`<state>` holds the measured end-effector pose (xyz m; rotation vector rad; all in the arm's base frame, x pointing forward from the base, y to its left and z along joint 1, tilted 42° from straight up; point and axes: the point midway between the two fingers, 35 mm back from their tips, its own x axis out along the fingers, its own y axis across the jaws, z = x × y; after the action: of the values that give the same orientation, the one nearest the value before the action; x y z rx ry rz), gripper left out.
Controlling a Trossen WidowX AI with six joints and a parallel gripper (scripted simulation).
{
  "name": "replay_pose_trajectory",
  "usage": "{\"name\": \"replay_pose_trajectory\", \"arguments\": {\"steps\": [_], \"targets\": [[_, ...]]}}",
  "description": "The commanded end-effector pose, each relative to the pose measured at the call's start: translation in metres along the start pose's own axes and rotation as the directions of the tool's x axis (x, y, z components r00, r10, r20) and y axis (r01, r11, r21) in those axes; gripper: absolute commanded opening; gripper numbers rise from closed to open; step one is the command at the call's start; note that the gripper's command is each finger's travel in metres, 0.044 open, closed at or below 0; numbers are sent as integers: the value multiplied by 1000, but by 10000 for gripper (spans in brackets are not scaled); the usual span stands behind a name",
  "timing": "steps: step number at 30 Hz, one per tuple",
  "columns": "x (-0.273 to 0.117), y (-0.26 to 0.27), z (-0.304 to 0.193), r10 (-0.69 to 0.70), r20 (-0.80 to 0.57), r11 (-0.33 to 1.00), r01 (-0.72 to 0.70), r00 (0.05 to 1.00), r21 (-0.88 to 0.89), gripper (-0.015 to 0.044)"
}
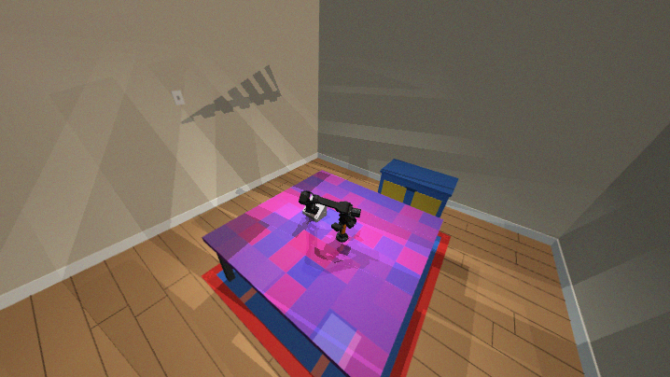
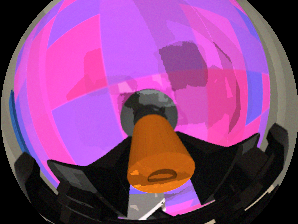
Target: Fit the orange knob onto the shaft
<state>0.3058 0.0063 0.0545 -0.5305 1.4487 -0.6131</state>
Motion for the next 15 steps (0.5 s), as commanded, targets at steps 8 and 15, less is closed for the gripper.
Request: {"name": "replay_pose_trajectory", "arguments": {"steps": [8, 15], "targets": [[-5, -1, 4, 1, 3, 992, -2, 1000, 126, 0], [-3, -1, 4, 1, 3, 978, -2, 1000, 209, 0]]}}
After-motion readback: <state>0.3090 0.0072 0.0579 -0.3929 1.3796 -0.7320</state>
